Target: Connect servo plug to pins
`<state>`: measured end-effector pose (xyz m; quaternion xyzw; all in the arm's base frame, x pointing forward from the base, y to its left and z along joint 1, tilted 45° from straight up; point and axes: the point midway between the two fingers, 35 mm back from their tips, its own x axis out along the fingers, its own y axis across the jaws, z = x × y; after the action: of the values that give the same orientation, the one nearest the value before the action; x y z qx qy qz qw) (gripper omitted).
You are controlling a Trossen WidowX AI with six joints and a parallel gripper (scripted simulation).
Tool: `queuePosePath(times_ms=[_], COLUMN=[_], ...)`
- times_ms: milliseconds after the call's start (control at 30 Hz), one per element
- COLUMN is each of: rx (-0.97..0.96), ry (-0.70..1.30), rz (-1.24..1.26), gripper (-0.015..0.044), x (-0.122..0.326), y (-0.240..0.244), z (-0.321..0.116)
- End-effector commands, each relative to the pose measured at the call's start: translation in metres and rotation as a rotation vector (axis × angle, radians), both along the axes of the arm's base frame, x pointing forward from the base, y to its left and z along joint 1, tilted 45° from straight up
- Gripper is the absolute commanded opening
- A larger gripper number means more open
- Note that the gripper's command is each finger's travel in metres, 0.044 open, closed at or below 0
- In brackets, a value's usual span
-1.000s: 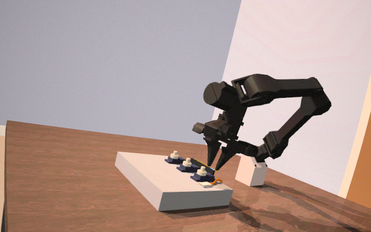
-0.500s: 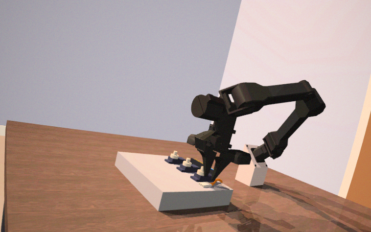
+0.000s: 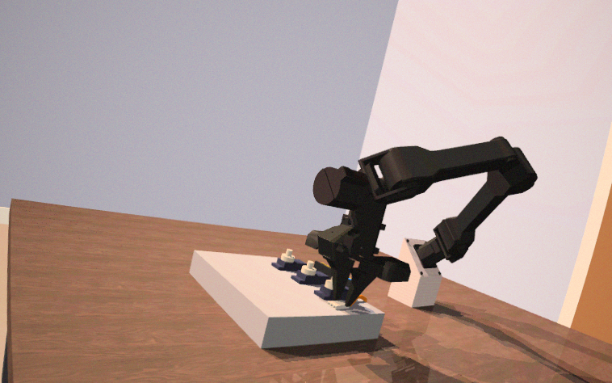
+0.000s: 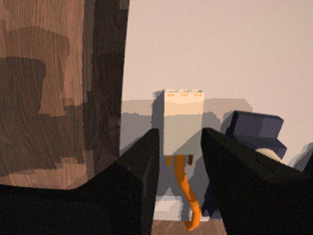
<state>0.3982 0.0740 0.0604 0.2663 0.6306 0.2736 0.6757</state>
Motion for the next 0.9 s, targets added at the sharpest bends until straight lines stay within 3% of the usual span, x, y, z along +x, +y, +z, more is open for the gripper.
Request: queuePosePath(times_ms=[0,233,600,867], rx=[0.006,0.006,0.004,0.002], ry=[0.011,0.011,0.012,0.019], rz=[-0.003,-0.003,-0.003,-0.010], gripper=[0.0062,0.0000,0.0000,0.0000], x=[-0.001,-0.001,-0.004,-0.015], y=[0.002,0.001,-0.039,-0.045], z=[-0.004,-0.003,0.036,0.034])
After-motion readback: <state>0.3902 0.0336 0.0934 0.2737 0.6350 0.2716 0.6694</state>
